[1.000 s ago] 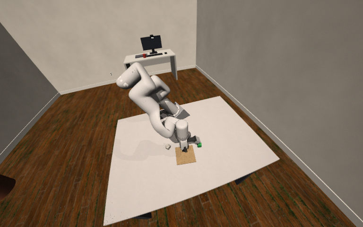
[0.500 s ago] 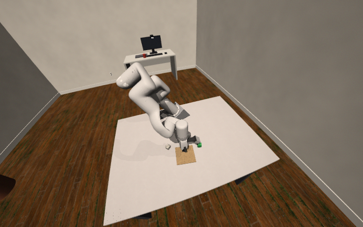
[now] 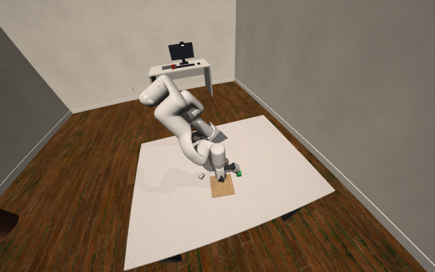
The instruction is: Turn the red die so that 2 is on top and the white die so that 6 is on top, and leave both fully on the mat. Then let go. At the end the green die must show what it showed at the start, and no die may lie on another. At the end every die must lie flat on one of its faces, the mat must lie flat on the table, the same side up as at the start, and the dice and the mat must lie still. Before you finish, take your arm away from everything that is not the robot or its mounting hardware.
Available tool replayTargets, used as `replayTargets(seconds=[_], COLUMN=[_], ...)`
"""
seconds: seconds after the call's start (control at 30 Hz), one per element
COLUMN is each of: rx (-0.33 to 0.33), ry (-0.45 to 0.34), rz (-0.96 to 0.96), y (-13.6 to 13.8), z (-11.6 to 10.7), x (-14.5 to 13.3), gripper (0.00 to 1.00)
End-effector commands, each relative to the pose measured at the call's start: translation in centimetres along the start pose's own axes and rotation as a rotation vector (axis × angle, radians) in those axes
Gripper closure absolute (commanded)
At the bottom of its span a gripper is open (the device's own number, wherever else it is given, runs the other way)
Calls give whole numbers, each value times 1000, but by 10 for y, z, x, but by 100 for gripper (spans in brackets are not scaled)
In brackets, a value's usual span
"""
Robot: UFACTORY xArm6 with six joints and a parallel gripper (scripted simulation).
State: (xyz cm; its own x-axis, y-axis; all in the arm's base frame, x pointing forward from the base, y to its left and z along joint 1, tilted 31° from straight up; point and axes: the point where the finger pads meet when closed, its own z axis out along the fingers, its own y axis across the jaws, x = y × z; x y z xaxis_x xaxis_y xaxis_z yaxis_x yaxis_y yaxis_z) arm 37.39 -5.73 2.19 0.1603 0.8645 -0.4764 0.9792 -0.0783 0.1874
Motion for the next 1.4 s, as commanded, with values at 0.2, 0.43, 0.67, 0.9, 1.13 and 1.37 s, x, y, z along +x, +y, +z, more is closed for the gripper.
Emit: replayTargets(seconds=[0.2,0.43,0.67,0.9,1.13,1.37], rx=[-3,-3,-3,-3,-3,-3], ry=[1,1,1,1,1,1], rz=[1,1,1,1,1,1], y=[1,1,1,1,1,1], z=[-1,-1,0,3,4,4], x=[0,0,0,0,0,0], gripper=[73,73,73,73,73,73])
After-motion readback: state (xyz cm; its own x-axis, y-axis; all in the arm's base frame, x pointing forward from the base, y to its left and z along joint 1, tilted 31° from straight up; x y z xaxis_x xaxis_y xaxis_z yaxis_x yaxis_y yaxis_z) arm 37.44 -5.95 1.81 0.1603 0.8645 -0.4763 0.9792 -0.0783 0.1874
